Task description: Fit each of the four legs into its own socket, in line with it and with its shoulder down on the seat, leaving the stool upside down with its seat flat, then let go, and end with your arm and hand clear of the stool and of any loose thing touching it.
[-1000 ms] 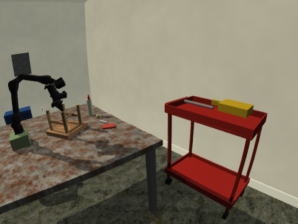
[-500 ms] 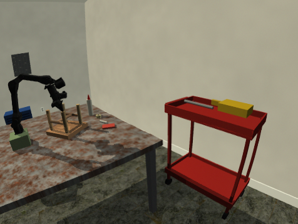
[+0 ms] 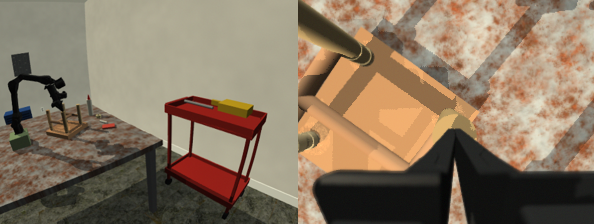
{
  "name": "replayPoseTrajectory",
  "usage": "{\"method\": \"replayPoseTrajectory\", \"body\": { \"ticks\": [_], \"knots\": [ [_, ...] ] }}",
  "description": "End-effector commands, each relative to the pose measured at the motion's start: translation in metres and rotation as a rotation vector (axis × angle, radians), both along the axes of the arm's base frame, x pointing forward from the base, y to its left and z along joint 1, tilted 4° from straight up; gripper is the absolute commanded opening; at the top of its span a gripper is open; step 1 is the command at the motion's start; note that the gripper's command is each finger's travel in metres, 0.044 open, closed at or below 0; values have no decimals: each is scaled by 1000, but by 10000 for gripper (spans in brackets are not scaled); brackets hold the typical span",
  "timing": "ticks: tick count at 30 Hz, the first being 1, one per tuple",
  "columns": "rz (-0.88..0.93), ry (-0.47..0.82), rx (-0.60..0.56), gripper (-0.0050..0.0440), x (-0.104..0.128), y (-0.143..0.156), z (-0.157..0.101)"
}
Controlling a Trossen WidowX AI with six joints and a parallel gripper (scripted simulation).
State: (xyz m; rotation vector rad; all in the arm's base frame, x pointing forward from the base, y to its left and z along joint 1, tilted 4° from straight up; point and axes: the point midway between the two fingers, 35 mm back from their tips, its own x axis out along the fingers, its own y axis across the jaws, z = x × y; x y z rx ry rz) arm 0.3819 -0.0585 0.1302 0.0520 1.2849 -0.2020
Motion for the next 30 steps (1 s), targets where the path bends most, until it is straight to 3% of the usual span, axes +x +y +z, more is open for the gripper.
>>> {"method": "replayPoseTrajectory", "body": {
  "ticks": [1, 30],
  "knots": [
    [3, 48, 8, 0, -3, 1, -19],
    [0, 7, 1, 0, 1, 2, 23]
  ]
}}
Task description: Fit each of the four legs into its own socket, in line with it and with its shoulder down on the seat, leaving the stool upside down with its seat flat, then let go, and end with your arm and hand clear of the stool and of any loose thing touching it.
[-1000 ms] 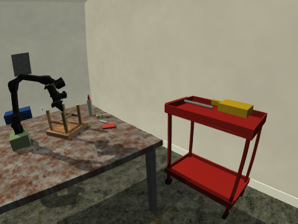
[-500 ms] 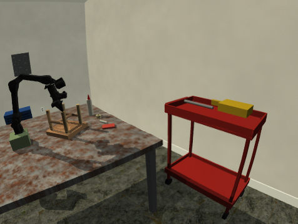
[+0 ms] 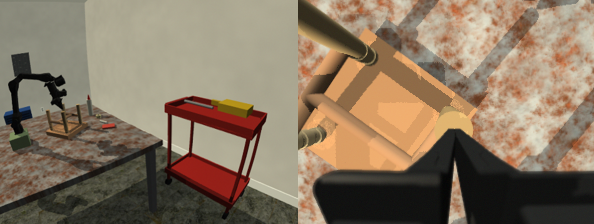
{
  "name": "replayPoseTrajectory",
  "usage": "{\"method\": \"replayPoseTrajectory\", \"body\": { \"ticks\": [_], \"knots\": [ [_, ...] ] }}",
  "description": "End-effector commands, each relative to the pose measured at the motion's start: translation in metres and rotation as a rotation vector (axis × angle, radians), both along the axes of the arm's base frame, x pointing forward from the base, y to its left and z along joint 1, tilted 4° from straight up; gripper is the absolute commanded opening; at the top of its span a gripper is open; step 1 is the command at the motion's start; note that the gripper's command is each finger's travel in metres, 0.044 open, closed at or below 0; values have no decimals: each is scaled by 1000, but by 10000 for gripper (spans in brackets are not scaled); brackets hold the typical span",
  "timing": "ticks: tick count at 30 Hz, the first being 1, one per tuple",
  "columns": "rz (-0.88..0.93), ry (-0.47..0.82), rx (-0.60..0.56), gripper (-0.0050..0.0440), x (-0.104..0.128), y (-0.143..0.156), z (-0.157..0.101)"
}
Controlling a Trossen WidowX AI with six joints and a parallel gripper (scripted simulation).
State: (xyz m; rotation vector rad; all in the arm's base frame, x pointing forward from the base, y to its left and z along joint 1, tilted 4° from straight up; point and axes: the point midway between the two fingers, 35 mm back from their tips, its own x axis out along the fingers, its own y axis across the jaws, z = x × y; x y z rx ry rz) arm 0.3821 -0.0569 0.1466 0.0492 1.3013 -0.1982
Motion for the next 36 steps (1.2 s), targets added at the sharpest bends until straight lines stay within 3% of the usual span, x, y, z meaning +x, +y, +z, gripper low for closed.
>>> {"method": "replayPoseTrajectory", "body": {
  "ticks": [1, 9, 17, 19, 21, 24, 36],
  "knots": [
    [-4, -10, 0, 0, 1, 0, 7],
    [28, -3, 1, 0, -7, 13, 10],
    [242, 34, 12, 0, -72, 89, 21],
    [242, 34, 12, 0, -72, 89, 21],
    [325, 49, 13, 0, -102, 111, 22],
    [389, 61, 14, 0, -125, 124, 22],
    [392, 61, 14, 0, -126, 125, 21]
  ]
}}
